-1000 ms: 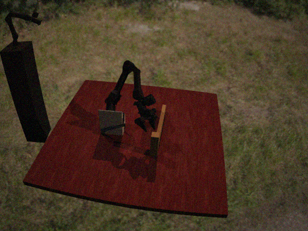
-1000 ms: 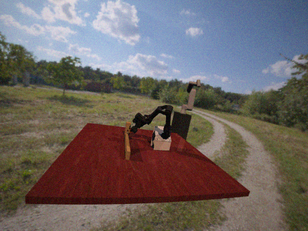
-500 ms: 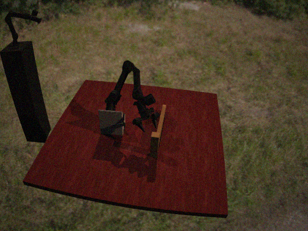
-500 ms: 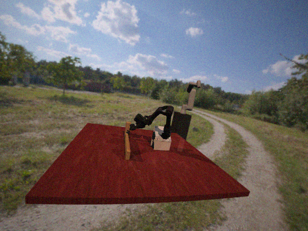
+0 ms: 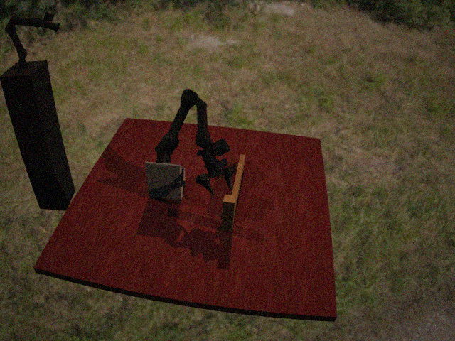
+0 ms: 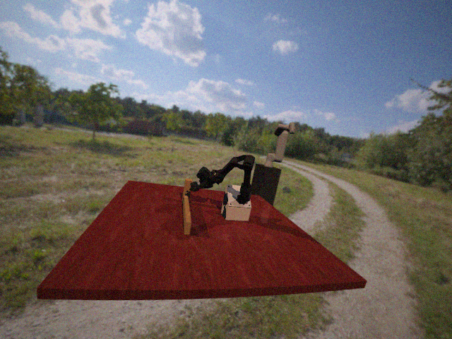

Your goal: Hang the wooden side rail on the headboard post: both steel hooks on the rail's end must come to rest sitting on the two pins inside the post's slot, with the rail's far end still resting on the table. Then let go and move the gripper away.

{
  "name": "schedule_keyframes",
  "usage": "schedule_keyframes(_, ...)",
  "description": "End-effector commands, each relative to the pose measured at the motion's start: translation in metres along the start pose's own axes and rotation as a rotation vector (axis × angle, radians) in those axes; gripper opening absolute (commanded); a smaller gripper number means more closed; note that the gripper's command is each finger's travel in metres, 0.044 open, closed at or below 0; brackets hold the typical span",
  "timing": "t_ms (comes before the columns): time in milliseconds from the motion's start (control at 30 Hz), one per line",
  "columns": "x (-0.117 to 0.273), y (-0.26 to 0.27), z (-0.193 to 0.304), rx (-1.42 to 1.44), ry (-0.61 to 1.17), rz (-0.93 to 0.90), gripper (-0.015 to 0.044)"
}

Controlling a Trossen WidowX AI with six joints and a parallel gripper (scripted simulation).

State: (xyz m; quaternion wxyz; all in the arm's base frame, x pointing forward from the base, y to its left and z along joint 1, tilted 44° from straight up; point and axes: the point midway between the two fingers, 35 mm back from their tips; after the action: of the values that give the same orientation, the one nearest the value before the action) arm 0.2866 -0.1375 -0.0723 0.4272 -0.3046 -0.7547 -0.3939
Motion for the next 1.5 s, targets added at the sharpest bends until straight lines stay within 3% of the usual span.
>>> schedule_keyframes(0, -0.003, 0.017, -0.009, 0.106, -0.013, -0.054, 0.0440)
schedule_keyframes(233, -0.017, 0.024, -0.011, 0.512, 0.136, -0.073, 0.0440)
schedule_keyframes(433, -0.027, 0.031, -0.014, 0.974, 0.296, -0.193, 0.0440)
schedule_keyframes(667, -0.027, 0.042, -0.019, 1.478, 0.407, -0.463, 0.0440)
schedule_keyframes(900, -0.017, 0.054, -0.027, 1.909, 0.366, -0.836, 0.0440)
schedule_keyframes(1167, -0.003, 0.065, -0.036, 2.177, 0.199, -1.144, 0.0440)
schedule_keyframes(1467, -0.003, 0.065, -0.036, 2.183, 0.193, -1.152, 0.0440)
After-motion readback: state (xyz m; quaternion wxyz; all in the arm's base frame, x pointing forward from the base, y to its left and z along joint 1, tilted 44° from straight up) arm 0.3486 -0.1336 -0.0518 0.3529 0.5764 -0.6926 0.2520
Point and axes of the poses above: the point midway between the two fingers, 35 mm back from their tips, its own x axis back along the fingers, its own y axis across the jaws, z = x × y, and after that the axes turned 7 degrees about x, right-handed
